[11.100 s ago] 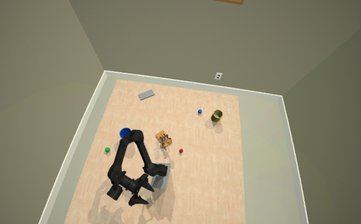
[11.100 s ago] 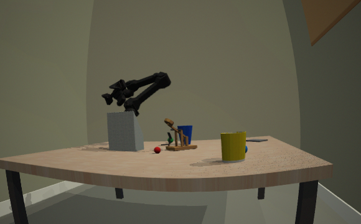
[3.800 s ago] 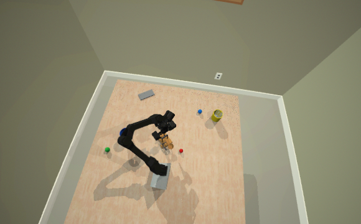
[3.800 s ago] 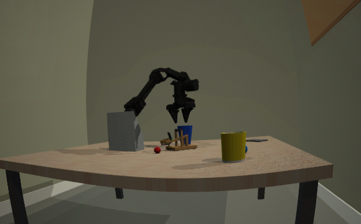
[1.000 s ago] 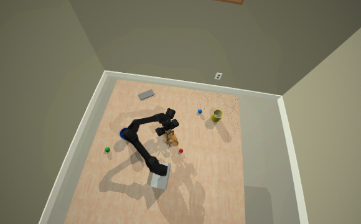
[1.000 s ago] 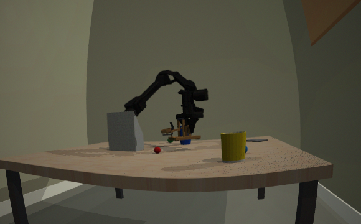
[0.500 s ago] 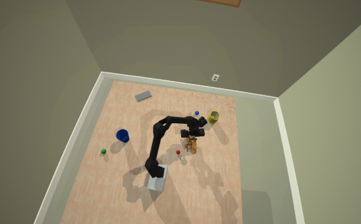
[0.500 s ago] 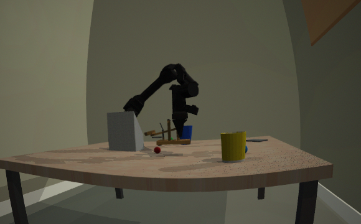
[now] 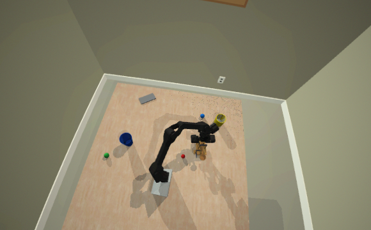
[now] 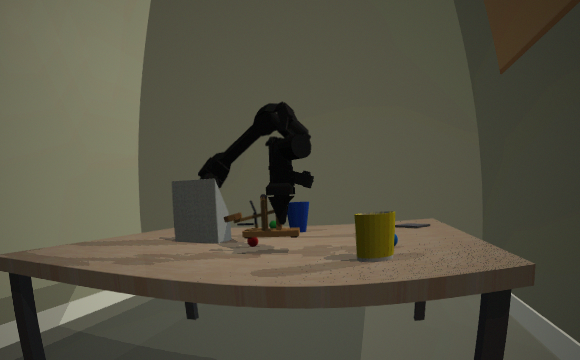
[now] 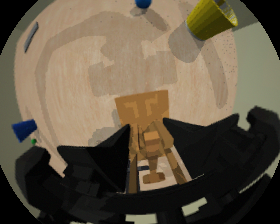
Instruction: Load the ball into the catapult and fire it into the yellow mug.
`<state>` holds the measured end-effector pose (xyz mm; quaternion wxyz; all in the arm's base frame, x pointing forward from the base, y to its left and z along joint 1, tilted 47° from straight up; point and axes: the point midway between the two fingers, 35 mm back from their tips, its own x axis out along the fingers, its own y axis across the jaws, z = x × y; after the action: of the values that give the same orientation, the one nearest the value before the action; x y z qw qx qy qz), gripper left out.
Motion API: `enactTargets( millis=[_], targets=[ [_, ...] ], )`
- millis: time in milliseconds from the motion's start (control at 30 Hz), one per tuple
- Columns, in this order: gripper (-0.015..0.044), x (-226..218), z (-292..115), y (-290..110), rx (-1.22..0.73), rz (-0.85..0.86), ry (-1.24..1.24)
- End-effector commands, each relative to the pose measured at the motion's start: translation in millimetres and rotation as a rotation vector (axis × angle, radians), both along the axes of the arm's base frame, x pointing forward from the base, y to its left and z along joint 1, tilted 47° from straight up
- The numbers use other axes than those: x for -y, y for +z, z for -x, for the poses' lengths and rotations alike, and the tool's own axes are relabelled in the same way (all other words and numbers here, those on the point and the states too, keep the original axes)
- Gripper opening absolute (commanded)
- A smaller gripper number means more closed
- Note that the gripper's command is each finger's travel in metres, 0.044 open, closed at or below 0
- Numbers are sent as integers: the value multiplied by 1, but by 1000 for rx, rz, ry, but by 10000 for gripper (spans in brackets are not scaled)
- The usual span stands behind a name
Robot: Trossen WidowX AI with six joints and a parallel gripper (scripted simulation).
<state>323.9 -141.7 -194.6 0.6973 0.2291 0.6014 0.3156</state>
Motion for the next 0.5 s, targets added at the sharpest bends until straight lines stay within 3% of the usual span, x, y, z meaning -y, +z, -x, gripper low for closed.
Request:
enactTargets(
  millis=[0, 467],
  targets=[
    [0, -2, -2, -4, 2, 3, -1],
    [0, -19, -3, -20, 1, 2, -3]
  ],
)
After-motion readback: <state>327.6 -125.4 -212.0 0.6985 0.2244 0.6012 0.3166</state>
